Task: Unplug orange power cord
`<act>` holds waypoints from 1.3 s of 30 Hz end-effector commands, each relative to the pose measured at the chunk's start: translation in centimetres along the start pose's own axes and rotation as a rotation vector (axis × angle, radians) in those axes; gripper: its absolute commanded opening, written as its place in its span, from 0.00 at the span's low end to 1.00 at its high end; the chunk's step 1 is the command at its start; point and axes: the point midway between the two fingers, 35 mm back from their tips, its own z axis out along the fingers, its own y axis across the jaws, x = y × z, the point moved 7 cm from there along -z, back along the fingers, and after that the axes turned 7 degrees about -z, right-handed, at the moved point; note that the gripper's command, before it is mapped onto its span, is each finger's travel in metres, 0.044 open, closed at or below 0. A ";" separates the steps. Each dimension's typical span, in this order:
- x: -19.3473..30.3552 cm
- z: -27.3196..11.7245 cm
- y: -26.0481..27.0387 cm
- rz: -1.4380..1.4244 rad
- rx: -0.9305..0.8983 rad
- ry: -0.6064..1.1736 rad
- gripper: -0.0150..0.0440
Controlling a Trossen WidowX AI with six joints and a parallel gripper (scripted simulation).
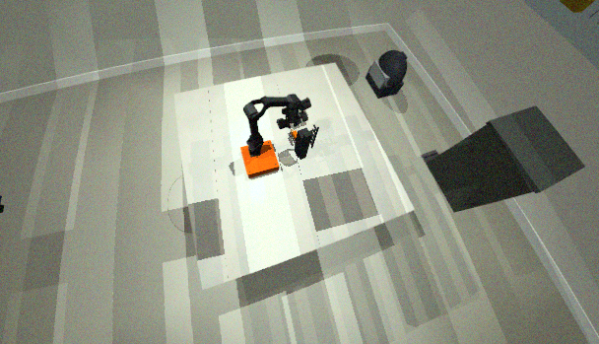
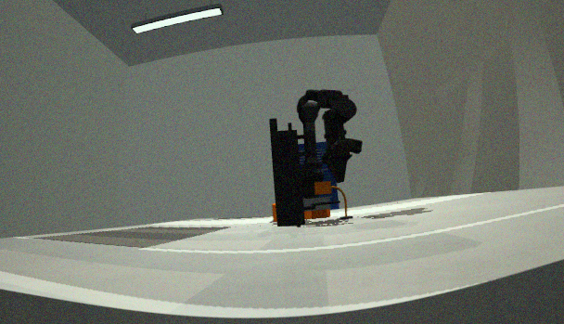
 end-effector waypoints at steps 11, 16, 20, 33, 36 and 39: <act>0.9 -0.7 0.0 -0.019 0.010 -0.004 0.53; 1.7 -0.7 0.0 -0.019 0.010 -0.003 0.53; 2.4 -0.7 0.1 -0.019 0.009 -0.003 0.53; 4.5 -0.7 0.3 -0.019 0.009 -0.001 0.53; 4.6 -0.6 0.3 -0.019 0.009 -0.001 0.53; 4.6 -0.4 0.3 -0.019 0.009 -0.001 0.53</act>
